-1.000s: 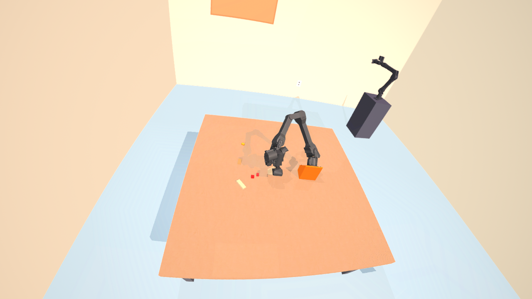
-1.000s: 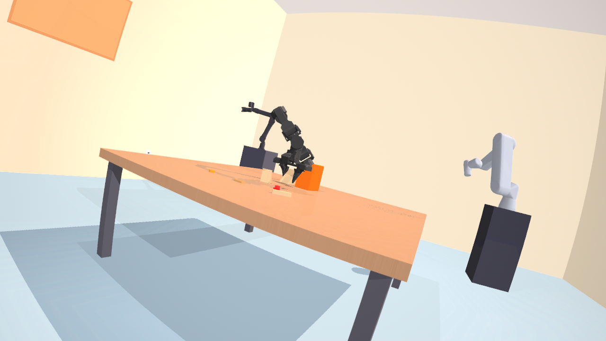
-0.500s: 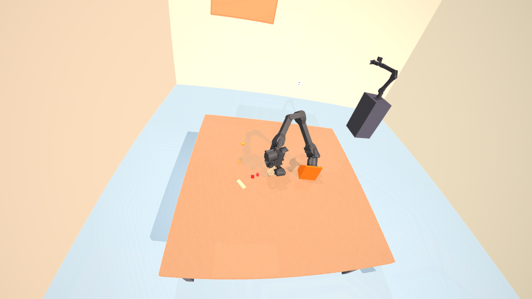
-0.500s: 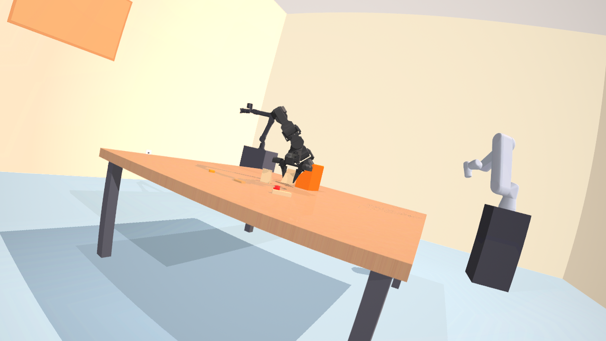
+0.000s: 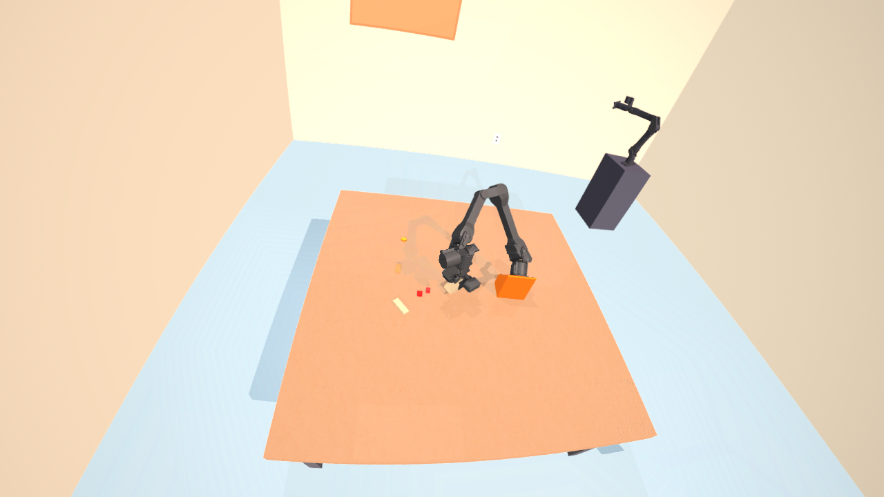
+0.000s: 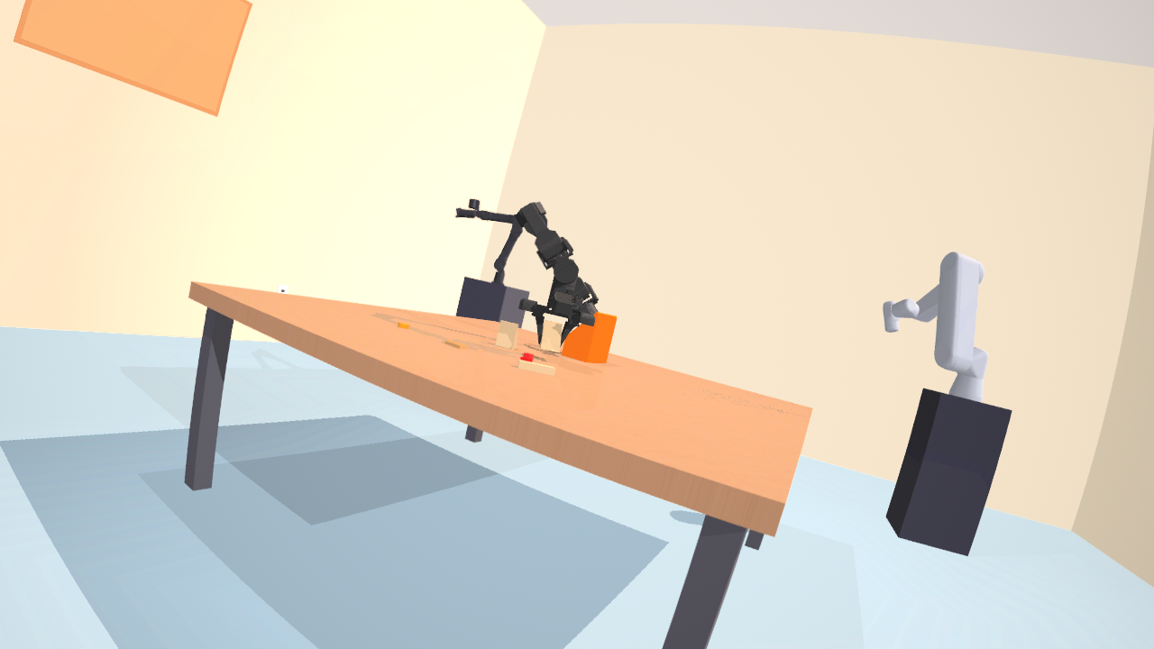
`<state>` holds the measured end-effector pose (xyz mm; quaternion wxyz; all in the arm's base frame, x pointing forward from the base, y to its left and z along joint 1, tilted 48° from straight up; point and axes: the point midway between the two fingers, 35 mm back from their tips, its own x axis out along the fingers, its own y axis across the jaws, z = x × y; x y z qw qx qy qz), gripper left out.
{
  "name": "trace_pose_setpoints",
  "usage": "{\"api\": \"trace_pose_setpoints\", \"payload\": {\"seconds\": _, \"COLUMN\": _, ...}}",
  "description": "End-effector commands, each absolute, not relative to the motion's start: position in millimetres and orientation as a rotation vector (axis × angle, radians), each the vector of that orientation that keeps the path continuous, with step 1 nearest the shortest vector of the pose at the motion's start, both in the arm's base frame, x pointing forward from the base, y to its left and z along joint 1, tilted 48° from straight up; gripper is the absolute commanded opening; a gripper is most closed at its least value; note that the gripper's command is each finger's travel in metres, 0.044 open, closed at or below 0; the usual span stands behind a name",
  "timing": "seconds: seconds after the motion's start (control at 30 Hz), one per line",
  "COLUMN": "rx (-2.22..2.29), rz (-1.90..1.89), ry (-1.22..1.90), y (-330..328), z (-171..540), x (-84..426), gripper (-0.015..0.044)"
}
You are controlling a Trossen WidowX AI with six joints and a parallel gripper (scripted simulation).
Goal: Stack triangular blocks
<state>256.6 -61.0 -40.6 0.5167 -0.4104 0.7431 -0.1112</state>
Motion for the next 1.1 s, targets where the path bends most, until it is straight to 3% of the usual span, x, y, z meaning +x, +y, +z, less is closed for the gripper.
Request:
{"api": "trace_pose_setpoints", "payload": {"seconds": 0.0, "rx": -1.050, "rz": -0.180, "ry": 1.811, "y": -60.7, "z": -41.0, "x": 256.3, "gripper": 0.0000}}
{"api": "trace_pose_setpoints", "payload": {"seconds": 1.07, "rx": -1.581, "rz": 0.605, "ry": 1.919, "y": -60.4, "z": -41.2, "x": 255.7, "gripper": 0.0000}}
